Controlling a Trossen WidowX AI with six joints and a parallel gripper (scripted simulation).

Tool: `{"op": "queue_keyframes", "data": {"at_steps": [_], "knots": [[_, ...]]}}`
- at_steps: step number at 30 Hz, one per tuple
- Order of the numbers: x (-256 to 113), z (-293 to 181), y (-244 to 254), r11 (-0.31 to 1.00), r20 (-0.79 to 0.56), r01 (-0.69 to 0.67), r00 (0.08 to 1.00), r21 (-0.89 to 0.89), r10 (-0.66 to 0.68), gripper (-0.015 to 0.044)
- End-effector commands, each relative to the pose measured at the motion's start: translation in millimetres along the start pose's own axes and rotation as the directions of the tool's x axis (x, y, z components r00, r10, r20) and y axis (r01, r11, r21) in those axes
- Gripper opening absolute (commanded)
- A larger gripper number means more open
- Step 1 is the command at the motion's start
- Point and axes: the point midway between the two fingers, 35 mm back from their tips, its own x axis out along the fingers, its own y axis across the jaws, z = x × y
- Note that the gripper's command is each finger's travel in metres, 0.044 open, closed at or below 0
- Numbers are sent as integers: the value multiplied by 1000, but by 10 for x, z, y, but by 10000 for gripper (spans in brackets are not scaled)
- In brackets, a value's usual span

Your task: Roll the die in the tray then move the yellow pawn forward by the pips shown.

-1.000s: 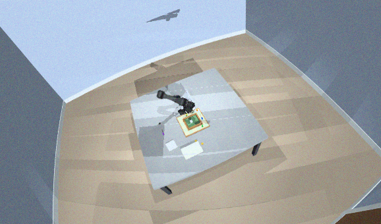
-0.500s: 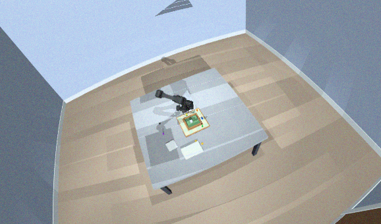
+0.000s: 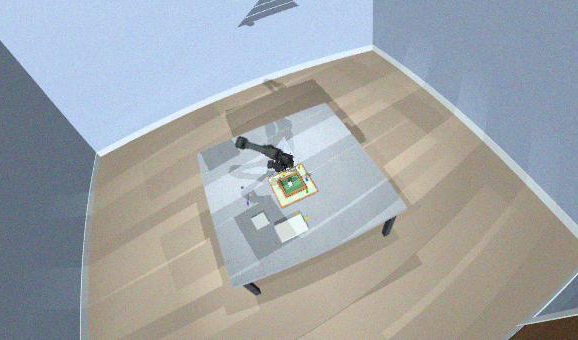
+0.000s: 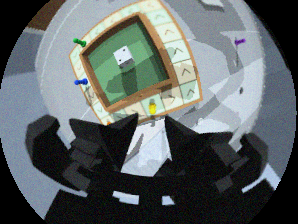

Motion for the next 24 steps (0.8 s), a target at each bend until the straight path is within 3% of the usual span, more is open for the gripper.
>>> {"op": "queue_keyframes", "data": {"at_steps": [1, 24], "knots": [[71, -4, -7, 1000, 4, 4, 1000, -6, -4, 200], [433, -5, -19, 1000, 5, 5, 1000, -6, -5, 200]]}}
